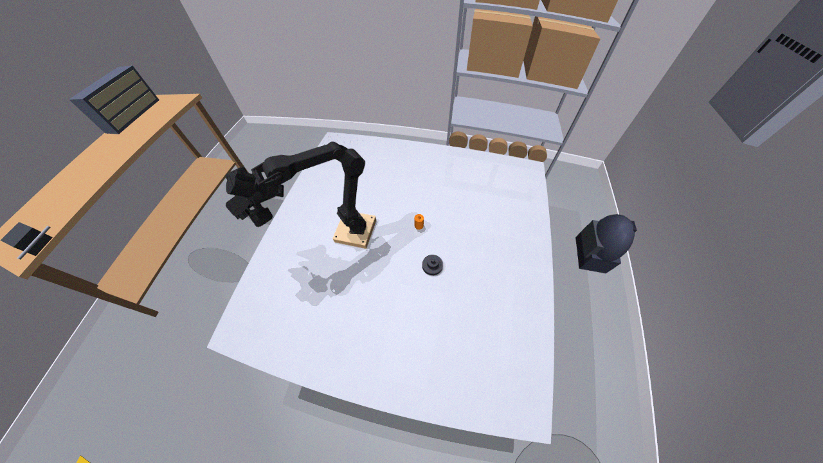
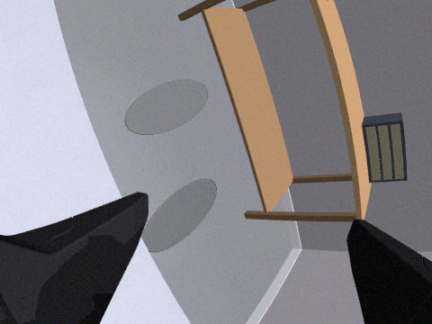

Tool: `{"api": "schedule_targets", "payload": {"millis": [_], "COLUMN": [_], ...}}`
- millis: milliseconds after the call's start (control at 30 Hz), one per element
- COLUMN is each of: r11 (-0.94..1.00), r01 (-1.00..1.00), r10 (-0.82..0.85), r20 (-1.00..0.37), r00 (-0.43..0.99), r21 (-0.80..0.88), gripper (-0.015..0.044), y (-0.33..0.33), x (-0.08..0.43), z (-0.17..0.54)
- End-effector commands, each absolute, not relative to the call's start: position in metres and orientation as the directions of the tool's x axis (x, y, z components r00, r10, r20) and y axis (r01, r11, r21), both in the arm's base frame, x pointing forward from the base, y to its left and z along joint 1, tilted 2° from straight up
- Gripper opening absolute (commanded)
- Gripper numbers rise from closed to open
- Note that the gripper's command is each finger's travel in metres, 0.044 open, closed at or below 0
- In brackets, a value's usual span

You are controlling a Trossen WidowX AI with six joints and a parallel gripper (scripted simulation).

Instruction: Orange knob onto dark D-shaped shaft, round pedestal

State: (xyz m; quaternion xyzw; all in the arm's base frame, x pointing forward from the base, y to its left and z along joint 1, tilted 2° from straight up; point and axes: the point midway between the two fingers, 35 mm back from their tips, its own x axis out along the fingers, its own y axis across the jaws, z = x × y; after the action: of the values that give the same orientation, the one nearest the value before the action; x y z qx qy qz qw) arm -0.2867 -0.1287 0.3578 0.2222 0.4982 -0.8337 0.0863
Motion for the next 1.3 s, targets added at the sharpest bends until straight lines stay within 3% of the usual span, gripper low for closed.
{"api": "schedule_targets", "payload": {"millis": [0, 133, 267, 667, 967, 1267], "r11": [-0.489, -0.474, -0.412, -0.016, 0.261, 0.575], "r01": [0.365, 0.416, 0.55, 0.84, 0.866, 0.779], "r10": [0.077, 0.009, -0.168, -0.543, -0.581, -0.448], "r20": [-0.456, -0.477, -0.532, -0.701, -0.786, -0.893], "r00": [-0.886, -0.879, -0.83, -0.463, -0.213, 0.042], "r21": [-0.792, -0.776, -0.727, -0.543, -0.427, -0.251], "gripper": [0.0426, 0.044, 0.044, 0.044, 0.044, 0.044], "y": [-0.129, -0.149, -0.201, -0.313, -0.311, -0.242], "x": [-0.287, -0.278, -0.245, -0.071, 0.053, 0.179], "z": [0.358, 0.351, 0.332, 0.274, 0.241, 0.198]}}
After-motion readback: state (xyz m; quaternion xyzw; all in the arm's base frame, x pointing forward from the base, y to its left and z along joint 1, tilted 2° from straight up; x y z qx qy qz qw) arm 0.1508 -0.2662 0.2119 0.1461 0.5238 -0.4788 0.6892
